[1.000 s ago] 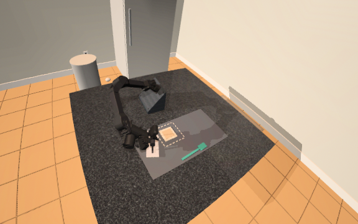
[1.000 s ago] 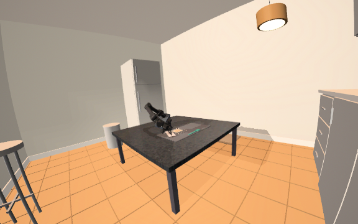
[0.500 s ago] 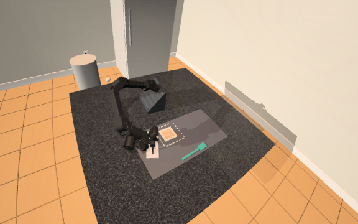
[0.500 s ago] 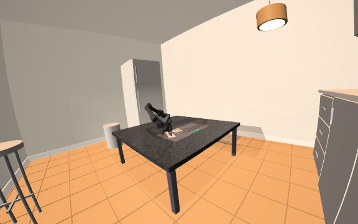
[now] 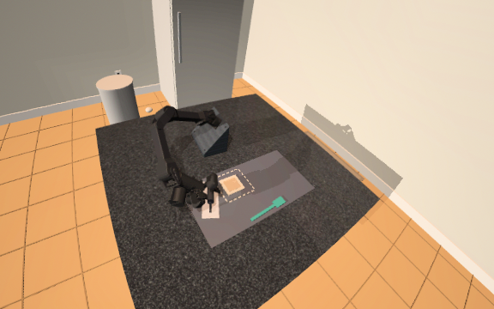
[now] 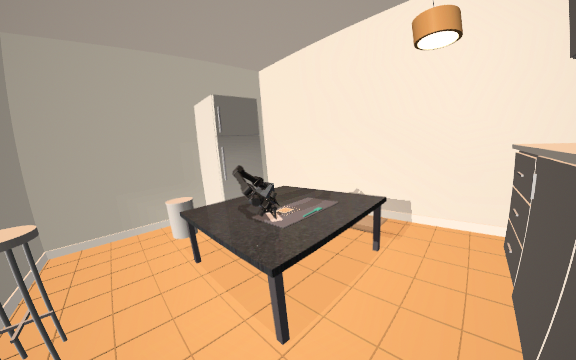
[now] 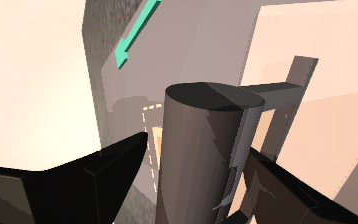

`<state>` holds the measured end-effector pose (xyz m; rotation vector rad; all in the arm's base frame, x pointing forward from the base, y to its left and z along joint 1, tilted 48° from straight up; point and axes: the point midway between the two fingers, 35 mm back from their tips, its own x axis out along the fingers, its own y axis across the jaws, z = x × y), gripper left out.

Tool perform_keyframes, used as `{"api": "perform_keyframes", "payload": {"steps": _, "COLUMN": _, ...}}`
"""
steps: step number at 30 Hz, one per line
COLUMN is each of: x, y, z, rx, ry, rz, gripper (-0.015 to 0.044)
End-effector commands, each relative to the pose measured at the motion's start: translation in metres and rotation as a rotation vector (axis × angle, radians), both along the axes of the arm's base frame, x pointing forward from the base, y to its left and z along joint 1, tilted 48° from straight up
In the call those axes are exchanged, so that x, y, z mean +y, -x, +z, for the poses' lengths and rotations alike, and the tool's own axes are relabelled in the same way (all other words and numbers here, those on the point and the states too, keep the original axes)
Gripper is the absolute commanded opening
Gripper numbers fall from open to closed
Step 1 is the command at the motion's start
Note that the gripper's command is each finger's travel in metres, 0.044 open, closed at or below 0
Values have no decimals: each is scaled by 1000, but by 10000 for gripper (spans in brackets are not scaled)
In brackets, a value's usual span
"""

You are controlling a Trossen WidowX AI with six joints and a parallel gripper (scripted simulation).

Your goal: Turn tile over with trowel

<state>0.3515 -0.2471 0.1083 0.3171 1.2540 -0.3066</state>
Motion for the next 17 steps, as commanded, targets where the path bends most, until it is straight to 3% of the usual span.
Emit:
{"api": "perform_keyframes", "payload": {"steps": 1, "x": 0, "y": 5, "z": 26, "rx": -9, "ry": 5, "rz": 1, "gripper": 300}}
{"api": "perform_keyframes", "payload": {"steps": 5, "x": 2, "y": 15, "z": 54, "rx": -8, "ry": 7, "rz": -1, "gripper": 300}}
{"api": "perform_keyframes", "payload": {"steps": 10, "x": 5, "y": 16, "z": 56, "rx": -8, "ry": 7, "rz": -1, "gripper": 300}}
{"api": "perform_keyframes", "payload": {"steps": 17, "x": 92, "y": 47, "z": 89, "rx": -15, "ry": 8, "rz": -3, "gripper": 300}}
